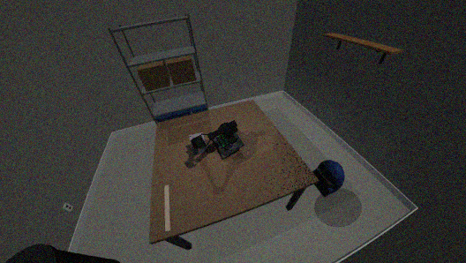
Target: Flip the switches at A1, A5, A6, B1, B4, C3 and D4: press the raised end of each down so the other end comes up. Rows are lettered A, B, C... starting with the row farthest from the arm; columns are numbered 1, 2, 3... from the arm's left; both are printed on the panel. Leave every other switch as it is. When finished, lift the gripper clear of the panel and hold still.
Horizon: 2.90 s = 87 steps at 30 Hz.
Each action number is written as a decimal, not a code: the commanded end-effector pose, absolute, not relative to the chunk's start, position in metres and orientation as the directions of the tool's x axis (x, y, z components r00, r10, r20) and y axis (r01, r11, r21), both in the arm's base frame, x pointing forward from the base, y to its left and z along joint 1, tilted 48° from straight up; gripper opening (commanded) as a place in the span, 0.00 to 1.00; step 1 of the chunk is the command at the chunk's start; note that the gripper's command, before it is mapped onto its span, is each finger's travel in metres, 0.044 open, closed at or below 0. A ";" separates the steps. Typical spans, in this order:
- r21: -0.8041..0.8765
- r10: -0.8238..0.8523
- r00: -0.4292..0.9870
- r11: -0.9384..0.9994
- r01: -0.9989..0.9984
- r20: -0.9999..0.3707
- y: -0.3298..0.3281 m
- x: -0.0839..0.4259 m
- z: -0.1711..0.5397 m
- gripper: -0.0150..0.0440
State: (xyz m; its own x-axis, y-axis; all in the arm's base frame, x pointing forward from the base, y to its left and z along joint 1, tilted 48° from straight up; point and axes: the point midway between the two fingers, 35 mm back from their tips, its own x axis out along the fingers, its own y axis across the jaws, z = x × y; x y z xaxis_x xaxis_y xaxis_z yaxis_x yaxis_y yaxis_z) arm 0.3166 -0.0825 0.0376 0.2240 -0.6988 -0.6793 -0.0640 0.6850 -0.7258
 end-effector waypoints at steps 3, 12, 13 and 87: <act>-0.724 -0.697 0.222 0.686 -0.071 -0.682 -0.083 0.316 0.035 0.25; -0.724 -0.697 0.222 0.686 -0.071 -0.682 -0.084 0.316 0.034 0.25; -0.724 -0.697 0.222 0.686 -0.071 -0.682 -0.084 0.316 0.034 0.25; -0.718 -0.701 0.172 0.692 -0.069 -0.692 0.013 0.286 -0.064 0.25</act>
State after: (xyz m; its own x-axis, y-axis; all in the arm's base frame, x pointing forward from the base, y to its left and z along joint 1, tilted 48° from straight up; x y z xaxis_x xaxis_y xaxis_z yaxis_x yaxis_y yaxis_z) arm 0.2873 0.0142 -0.0635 0.1733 -0.6974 -0.6954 -0.0635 0.6967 -0.7146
